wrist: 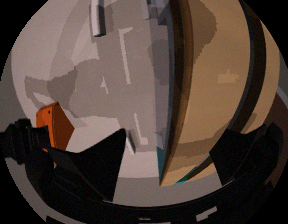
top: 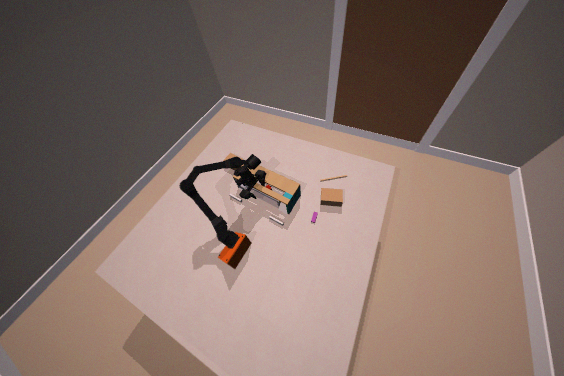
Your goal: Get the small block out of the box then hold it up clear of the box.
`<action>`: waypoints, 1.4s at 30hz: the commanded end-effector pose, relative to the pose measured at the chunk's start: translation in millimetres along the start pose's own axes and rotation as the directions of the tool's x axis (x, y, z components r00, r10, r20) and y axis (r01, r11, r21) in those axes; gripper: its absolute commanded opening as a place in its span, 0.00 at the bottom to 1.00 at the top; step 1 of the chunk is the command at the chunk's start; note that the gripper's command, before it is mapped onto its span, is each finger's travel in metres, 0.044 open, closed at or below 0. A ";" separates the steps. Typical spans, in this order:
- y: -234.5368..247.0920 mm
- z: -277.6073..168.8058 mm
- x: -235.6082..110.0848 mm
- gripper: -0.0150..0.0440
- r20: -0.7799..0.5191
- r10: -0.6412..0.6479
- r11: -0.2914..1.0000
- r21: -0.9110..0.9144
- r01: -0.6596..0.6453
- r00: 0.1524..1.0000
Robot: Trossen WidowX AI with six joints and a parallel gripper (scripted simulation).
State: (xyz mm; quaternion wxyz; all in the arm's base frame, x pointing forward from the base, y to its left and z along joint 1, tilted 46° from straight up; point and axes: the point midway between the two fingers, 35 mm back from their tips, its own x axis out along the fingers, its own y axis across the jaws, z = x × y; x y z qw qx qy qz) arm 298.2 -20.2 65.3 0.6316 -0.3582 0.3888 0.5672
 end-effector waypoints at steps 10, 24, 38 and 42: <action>4.8 9.7 -1.6 0.93 -0.003 0.008 1.000 -0.002 -0.008 1.000; 4.8 -3.8 3.3 0.93 -0.003 0.008 1.000 -0.002 -0.008 1.000; 4.9 -17.0 8.0 0.93 -0.004 0.008 1.000 -0.002 -0.008 1.000; 4.8 -15.9 7.6 0.93 -0.004 0.008 1.000 -0.002 -0.008 1.000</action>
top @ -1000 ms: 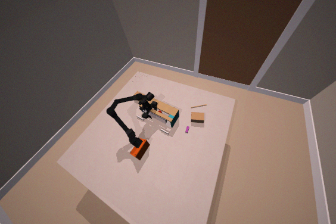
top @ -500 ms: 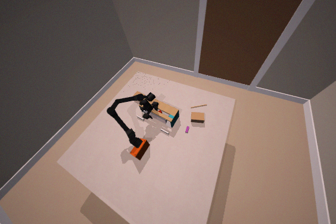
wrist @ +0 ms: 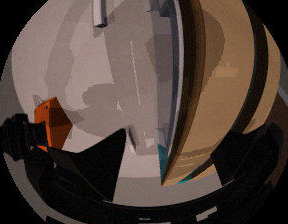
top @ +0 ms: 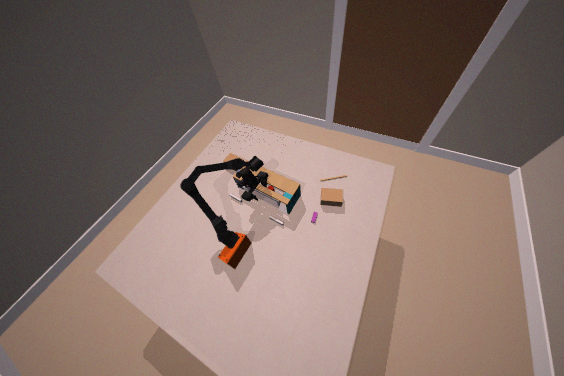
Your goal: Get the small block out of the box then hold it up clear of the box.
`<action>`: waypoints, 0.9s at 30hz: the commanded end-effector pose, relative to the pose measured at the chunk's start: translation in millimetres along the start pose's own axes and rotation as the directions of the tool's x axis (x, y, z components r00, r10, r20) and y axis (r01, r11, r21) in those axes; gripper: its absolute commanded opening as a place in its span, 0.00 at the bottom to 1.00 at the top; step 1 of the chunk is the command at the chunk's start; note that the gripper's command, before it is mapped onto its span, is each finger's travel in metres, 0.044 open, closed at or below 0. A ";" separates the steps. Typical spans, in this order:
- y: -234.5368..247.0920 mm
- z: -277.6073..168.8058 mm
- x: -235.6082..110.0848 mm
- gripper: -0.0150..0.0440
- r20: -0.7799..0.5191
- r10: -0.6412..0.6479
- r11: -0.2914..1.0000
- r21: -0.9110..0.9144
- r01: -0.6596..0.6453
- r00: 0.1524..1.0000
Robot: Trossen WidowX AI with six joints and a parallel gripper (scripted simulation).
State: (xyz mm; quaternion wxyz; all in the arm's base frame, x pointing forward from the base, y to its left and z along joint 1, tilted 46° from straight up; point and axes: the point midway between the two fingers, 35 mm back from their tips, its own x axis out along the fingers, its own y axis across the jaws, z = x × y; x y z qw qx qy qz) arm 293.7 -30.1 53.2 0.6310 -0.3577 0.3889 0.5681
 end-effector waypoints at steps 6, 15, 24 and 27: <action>1.0 7.5 -1.9 0.93 -0.004 0.006 1.000 -0.002 -0.006 1.000; 1.1 3.0 -0.2 0.93 -0.004 0.006 1.000 -0.002 -0.006 1.000; 1.1 -5.6 2.8 0.93 -0.005 0.006 1.000 -0.002 -0.006 1.000; 1.1 -8.4 3.8 0.93 -0.005 0.006 1.000 -0.002 -0.006 1.000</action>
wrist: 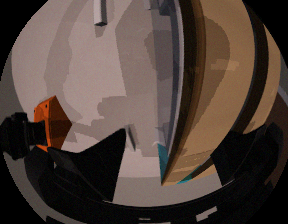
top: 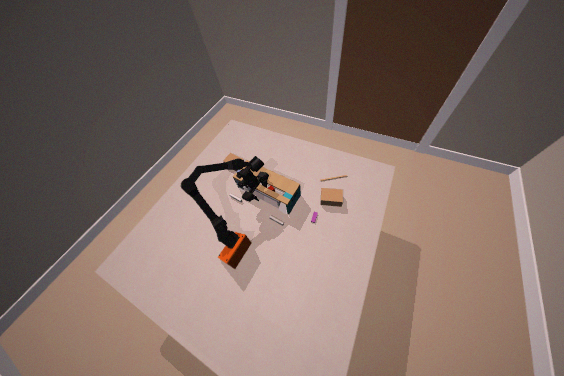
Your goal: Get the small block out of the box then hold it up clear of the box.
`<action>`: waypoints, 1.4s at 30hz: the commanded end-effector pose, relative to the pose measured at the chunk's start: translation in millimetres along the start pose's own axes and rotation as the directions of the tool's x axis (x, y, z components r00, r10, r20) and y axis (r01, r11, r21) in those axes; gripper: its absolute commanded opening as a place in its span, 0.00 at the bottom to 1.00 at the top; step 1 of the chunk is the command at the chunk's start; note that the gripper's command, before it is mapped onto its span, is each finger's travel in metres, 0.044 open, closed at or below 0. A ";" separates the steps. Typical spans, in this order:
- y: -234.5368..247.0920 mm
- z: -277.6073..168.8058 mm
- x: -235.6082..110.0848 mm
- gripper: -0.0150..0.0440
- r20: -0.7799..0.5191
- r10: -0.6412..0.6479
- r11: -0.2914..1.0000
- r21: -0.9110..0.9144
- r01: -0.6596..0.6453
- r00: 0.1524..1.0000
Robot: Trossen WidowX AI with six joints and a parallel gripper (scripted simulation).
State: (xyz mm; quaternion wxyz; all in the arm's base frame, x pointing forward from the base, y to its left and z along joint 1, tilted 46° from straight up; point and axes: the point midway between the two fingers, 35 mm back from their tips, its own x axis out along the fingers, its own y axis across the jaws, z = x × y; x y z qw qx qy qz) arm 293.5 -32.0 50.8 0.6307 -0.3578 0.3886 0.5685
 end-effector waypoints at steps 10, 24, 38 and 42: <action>1.2 -15.1 5.9 0.93 -0.006 0.005 1.000 -0.001 -0.005 1.000; 1.0 -6.3 2.8 0.93 -0.005 0.005 1.000 -0.001 -0.005 1.000; 1.0 -18.3 7.0 0.93 -0.006 0.005 1.000 -0.001 -0.005 1.000; 1.1 -22.1 8.4 0.93 -0.006 0.005 1.000 -0.001 -0.005 1.000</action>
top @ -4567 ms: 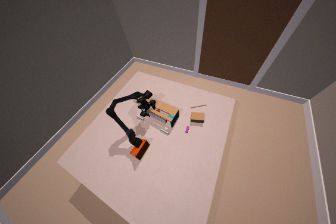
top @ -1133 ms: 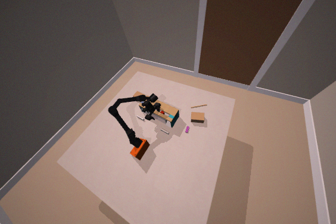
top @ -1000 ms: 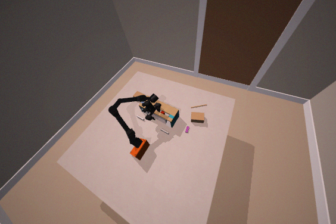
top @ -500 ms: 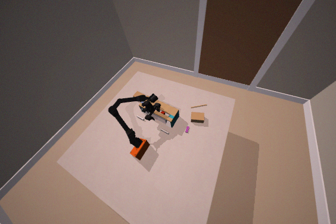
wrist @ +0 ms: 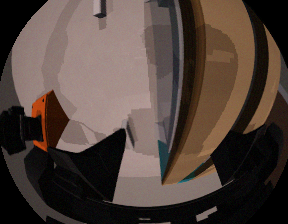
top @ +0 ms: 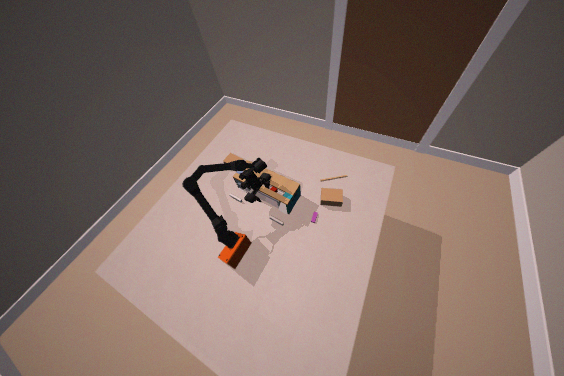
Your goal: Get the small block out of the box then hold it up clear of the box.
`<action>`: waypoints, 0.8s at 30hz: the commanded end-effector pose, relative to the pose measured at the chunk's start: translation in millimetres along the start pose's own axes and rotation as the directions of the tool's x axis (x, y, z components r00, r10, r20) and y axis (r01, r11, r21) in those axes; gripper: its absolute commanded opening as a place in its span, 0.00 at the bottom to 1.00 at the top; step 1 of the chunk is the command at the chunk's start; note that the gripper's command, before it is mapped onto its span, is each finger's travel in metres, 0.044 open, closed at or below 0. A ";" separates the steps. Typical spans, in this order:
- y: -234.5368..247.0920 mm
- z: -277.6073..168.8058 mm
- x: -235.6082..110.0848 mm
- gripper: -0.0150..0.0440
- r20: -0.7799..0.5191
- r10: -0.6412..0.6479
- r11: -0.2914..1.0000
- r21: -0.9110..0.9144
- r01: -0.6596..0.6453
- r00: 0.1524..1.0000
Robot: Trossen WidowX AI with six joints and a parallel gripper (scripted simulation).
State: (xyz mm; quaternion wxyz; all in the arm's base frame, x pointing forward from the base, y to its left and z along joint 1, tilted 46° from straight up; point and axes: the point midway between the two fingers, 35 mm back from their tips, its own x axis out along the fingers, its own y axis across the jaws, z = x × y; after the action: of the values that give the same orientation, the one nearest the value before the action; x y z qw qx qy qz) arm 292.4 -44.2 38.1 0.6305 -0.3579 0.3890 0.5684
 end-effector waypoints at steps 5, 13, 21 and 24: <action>1.1 -10.3 4.1 0.93 -0.005 0.005 1.000 -0.001 -0.005 1.000; 1.2 -25.3 9.4 0.93 -0.006 0.005 1.000 -0.001 -0.005 1.000; 1.3 -41.2 15.0 0.93 -0.007 0.005 1.000 -0.001 -0.005 1.000; 1.3 -47.0 17.0 0.93 -0.007 0.005 1.000 -0.001 -0.005 1.000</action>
State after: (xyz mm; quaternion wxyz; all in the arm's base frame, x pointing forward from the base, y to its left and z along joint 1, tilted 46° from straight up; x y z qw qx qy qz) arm 289.3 -72.1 9.2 0.6301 -0.3581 0.3896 0.5682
